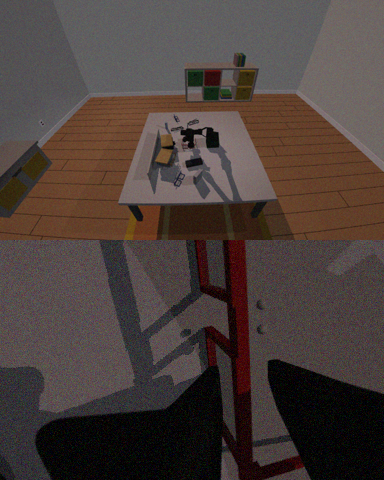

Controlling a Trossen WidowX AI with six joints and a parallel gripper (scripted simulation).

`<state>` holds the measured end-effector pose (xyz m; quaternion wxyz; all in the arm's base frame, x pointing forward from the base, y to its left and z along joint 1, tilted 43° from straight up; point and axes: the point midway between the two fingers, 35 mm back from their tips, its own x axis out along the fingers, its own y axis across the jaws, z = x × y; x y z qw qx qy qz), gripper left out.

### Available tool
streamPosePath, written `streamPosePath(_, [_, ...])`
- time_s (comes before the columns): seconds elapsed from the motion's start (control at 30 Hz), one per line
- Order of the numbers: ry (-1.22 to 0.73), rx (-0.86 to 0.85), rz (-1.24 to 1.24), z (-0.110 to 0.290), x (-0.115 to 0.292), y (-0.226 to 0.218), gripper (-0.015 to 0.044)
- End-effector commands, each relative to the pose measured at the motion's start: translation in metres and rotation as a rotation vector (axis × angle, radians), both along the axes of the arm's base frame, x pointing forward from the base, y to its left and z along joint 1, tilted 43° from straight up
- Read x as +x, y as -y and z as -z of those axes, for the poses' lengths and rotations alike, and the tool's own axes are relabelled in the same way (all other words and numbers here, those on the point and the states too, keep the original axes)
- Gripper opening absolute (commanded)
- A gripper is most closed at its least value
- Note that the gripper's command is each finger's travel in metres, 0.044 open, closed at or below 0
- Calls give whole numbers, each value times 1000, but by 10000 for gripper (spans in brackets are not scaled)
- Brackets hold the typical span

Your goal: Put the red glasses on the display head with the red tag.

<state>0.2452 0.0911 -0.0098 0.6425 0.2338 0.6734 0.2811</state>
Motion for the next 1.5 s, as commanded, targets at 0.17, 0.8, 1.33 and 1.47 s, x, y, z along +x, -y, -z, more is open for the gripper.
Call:
streamPosePath(0.17, [2, 0, -1, -1, 0, 0, 53])
streamPosePath(0.8, [0, -6, 2, -21, 6, 23, 0])
streamPosePath(1.33, [-5, 5, 8, -62, 11, 68, 12])
streamPosePath(1.47, [44, 8, -44, -60, 12, 71, 0])
